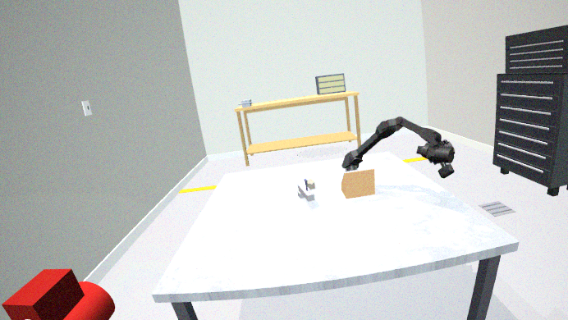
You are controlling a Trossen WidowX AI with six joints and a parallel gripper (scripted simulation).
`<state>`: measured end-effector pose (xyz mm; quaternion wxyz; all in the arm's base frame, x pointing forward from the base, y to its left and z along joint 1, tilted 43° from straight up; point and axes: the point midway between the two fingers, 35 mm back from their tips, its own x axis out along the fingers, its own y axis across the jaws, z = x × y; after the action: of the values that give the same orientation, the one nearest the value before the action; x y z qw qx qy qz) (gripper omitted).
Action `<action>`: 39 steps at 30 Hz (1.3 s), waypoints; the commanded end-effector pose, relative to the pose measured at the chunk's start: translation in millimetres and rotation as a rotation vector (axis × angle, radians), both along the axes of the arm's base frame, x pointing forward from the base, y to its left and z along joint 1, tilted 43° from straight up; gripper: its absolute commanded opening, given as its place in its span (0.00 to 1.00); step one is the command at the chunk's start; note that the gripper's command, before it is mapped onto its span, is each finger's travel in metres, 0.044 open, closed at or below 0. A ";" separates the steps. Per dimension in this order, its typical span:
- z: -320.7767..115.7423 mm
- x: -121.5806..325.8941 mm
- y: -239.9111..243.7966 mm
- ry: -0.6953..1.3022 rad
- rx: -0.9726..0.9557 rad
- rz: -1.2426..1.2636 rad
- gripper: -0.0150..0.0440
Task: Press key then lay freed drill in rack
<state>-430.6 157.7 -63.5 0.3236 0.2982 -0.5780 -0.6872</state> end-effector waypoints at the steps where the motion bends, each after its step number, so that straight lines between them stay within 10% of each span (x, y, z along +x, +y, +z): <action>1: 0.0 0.0 0.0 0.000 0.000 0.000 0.89; 15: -3.2 31.5 24.0 -0.186 0.050 0.011 0.26; 39: 12.3 383.0 163.3 -1.416 -0.018 -0.535 0.25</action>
<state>-102.2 325.7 -57.4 -0.2260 0.5156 -0.6921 -0.4517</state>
